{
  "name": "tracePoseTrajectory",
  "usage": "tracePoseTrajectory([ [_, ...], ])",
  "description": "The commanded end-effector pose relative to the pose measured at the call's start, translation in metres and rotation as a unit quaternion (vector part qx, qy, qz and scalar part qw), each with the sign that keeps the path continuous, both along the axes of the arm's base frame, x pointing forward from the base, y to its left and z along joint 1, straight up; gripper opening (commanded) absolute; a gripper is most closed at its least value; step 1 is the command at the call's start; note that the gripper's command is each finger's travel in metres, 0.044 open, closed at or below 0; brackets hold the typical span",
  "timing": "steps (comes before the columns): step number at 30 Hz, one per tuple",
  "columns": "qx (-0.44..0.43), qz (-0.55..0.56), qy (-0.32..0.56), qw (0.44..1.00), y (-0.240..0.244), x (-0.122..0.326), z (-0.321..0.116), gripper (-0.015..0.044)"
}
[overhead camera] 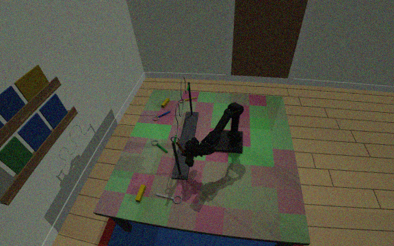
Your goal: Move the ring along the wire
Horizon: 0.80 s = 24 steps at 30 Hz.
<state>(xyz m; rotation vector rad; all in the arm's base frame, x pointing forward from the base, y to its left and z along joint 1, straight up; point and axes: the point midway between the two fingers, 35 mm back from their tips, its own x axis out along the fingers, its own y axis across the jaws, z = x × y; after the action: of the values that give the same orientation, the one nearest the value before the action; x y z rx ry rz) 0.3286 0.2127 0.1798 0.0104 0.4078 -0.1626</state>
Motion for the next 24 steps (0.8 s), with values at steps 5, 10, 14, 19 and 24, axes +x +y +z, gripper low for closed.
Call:
tracePoseTrajectory([
  [5, 0.001, -0.002, 0.003, 1.0, 0.004, -0.019, 0.007, 0.016],
  [10, 0.001, -0.003, 0.002, 1.0, 0.007, -0.042, 0.017, 0.016],
  [14, 0.0, -0.003, 0.001, 1.0, 0.007, -0.045, 0.018, 0.016],
  [19, 0.0, -0.003, 0.001, 1.0, 0.007, -0.045, 0.018, 0.016],
  [24, 0.0, -0.003, 0.001, 1.0, 0.007, -0.045, 0.018, 0.016],
])
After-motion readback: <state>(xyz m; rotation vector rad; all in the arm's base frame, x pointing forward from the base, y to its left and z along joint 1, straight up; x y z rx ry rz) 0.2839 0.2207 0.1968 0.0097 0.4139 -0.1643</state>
